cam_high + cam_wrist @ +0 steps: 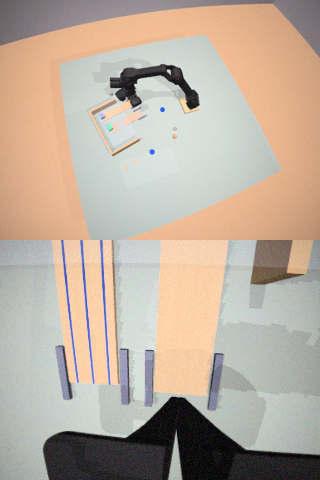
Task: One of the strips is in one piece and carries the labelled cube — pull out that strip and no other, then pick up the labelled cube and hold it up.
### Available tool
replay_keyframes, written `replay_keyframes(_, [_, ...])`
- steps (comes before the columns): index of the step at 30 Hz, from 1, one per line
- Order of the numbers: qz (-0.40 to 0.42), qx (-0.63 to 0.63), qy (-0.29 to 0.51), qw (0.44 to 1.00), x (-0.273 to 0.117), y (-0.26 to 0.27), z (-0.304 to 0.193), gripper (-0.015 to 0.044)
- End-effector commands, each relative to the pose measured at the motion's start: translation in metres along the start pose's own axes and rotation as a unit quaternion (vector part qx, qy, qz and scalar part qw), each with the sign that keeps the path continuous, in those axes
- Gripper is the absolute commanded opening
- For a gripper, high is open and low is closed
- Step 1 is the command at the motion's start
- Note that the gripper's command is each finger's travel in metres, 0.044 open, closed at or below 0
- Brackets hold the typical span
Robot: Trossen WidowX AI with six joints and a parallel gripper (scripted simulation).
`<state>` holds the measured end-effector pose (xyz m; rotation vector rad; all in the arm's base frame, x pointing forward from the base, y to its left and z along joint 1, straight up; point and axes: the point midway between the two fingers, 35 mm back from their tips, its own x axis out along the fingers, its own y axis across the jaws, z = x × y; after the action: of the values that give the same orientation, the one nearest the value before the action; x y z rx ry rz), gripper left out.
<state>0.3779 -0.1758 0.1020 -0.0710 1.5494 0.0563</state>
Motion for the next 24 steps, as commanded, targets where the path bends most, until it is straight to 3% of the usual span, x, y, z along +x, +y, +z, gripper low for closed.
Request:
replay_keyframes(1, [-0.003, -0.007, -0.002, 1.0, -0.002, -0.001, 0.003, 0.0])
replay_keyframes(24, [-0.003, -0.007, -0.002, 1.0, 0.035, -0.004, 0.004, 0.0])
